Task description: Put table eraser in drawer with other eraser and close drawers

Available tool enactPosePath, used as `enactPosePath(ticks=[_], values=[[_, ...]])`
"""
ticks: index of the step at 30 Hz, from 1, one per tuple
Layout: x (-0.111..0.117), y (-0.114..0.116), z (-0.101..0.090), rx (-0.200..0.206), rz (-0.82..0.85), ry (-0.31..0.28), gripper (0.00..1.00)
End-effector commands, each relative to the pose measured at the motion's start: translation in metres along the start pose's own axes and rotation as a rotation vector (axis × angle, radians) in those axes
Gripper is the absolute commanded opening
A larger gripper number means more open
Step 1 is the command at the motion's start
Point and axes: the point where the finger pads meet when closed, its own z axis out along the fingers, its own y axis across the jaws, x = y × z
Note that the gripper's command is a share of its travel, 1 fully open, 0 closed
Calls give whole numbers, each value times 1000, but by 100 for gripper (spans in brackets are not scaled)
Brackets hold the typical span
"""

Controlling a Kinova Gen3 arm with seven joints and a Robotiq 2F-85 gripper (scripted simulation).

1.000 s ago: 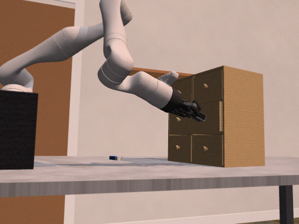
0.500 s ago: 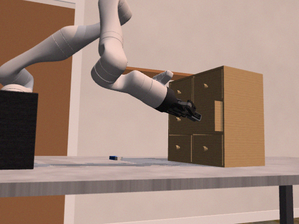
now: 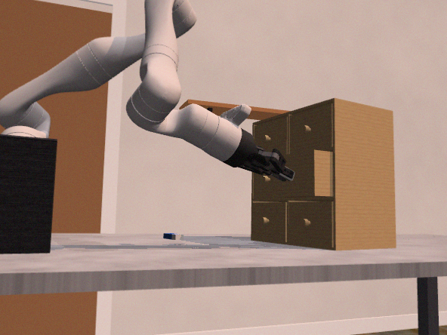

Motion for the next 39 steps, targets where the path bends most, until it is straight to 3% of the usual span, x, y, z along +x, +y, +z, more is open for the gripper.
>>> enactPosePath(ticks=[1,39], values=[[-3,0,-7,1,-4,1,13],[-4,1,-18,2,-10,3,13]])
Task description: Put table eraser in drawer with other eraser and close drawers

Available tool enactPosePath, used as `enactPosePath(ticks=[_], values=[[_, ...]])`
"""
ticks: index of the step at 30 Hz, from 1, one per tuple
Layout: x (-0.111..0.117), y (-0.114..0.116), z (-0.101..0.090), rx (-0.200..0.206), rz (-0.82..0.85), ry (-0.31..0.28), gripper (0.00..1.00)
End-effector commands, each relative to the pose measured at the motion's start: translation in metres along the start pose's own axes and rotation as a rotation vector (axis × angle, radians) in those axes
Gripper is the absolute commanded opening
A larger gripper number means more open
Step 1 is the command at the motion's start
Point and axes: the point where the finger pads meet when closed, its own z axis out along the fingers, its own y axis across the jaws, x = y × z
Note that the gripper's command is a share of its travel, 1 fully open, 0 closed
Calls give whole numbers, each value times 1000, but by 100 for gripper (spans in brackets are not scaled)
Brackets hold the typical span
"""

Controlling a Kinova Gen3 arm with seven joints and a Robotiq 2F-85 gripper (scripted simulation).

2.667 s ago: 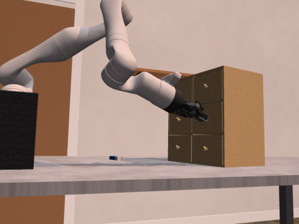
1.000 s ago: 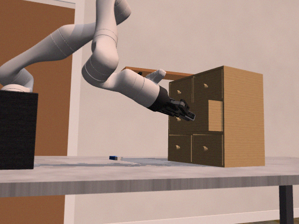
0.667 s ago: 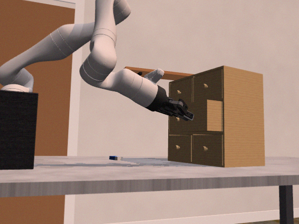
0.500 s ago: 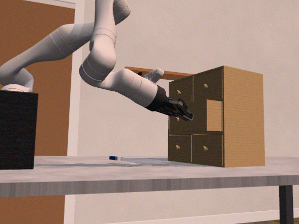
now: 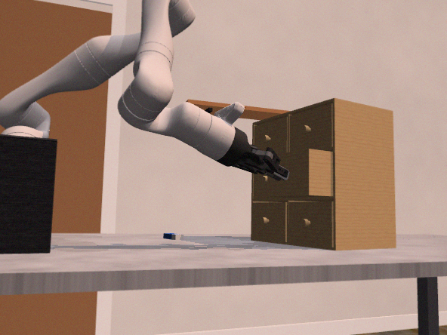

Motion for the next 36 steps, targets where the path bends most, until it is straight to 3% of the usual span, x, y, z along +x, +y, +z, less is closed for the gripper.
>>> enactPosePath(ticks=[1,27,34,36], values=[[0,-1,-3,3,-7,3,13],[-1,-1,-8,3,-8,3,13],[-1,-1,-8,3,-8,3,29],[-1,-1,-8,3,-8,3,29]])
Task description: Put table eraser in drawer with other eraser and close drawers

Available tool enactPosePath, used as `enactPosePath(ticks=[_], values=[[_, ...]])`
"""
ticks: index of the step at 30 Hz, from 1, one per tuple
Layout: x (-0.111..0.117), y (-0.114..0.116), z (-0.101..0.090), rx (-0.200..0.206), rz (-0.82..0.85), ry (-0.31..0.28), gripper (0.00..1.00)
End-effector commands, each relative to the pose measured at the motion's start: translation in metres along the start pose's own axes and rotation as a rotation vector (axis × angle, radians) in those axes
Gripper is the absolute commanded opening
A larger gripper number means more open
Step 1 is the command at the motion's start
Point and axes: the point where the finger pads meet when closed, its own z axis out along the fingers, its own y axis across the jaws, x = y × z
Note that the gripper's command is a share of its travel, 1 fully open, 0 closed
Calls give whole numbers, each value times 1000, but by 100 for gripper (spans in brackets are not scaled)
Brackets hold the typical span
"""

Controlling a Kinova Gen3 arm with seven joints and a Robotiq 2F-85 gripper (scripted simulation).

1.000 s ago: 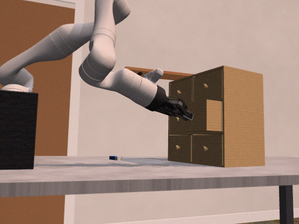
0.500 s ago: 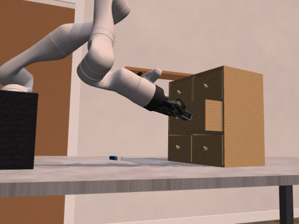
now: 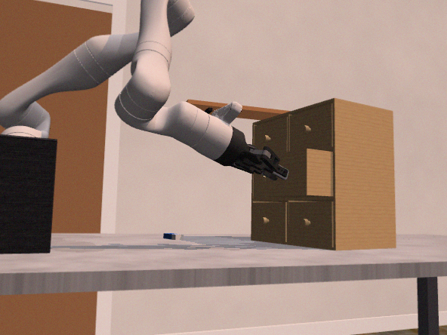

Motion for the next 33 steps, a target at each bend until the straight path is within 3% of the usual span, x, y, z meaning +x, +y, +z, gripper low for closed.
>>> enactPosePath(ticks=[1,2,10,23,33], values=[[1,-1,-2,3,-8,3,29],[1,-1,-2,3,-8,3,33],[-1,-1,-5,3,-5,1,33],[-18,-2,-46,4,-1,1,33],[-17,-2,-57,4,-6,2,33]])
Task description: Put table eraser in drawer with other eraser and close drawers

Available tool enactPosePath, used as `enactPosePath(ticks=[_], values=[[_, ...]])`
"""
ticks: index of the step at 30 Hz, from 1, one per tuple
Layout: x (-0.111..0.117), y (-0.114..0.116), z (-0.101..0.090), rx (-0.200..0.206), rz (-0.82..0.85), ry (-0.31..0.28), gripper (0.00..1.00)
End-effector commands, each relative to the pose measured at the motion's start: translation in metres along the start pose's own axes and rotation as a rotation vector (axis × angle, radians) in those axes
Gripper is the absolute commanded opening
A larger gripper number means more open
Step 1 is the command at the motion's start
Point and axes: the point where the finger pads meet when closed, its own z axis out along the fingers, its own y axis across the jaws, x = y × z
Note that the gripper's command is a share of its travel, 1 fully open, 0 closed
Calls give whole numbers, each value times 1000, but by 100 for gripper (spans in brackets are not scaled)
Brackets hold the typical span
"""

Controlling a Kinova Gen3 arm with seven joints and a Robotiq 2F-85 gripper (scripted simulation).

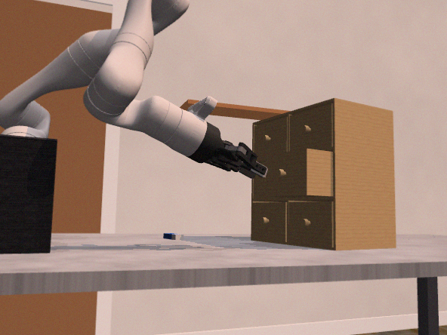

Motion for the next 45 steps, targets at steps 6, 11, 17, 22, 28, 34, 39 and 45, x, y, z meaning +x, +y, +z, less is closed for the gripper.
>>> enactPosePath(ticks=[6,11,17,22,28,34,39,45], values=[[2,-1,-32,0,-4,7,33],[2,0,-51,0,-6,7,33],[3,1,-52,0,-9,7,33],[3,1,-53,1,-9,2,33],[5,1,-56,0,5,-30,33],[8,2,-61,0,5,-86,33],[11,2,-66,-1,5,-149,33],[17,2,-77,-2,5,-269,33]])
